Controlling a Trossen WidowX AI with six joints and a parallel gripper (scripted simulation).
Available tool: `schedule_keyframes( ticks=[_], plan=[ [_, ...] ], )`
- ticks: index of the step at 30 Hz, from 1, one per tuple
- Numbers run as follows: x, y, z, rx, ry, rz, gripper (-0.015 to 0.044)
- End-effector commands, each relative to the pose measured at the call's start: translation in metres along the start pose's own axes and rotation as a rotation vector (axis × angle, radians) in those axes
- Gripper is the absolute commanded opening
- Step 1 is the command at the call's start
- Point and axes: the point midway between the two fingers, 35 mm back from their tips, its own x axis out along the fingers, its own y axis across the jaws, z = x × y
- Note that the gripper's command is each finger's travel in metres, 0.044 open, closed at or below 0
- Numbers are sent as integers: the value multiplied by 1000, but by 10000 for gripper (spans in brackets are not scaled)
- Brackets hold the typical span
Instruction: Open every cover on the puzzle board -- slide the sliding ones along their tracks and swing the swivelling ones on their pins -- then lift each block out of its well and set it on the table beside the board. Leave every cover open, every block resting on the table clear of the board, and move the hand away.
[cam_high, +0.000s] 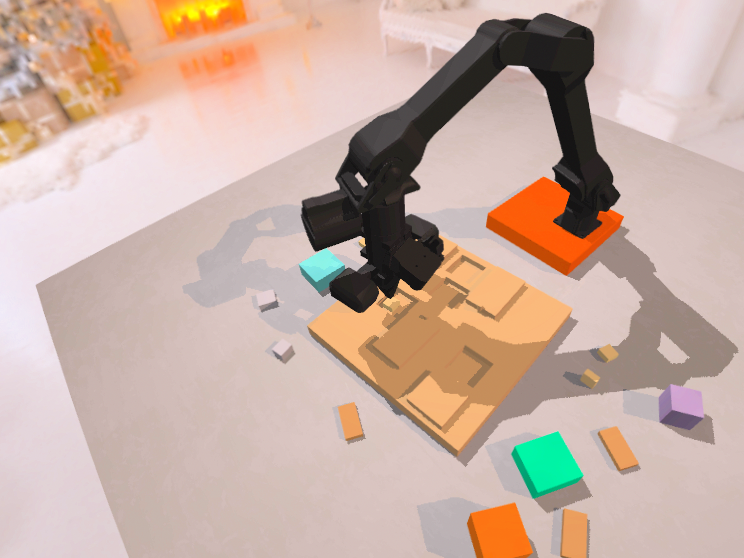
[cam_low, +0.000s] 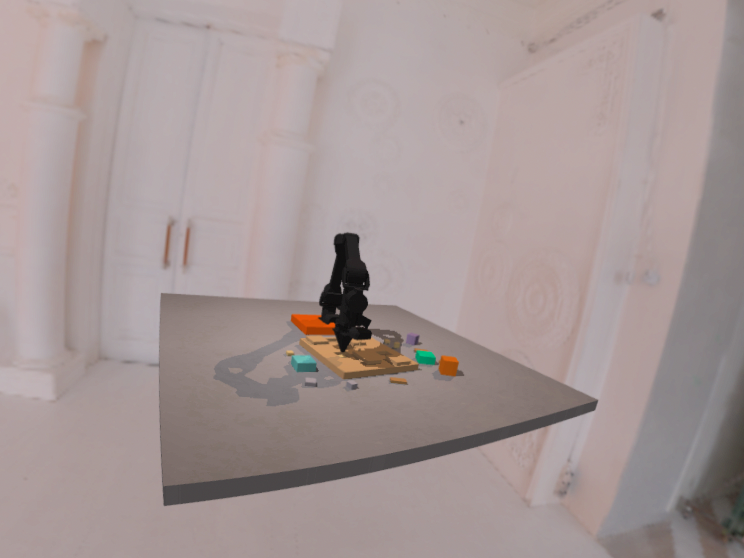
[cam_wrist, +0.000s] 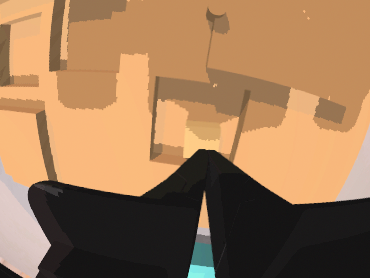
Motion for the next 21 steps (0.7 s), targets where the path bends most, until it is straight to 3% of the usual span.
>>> schedule_keyframes(
  ticks=[1, 21],
  plan=[
    [5, 1, 1, -4, -4, 4, 0],
    [15, 2, 2, -4, -4, 4, 0]
  ],
)
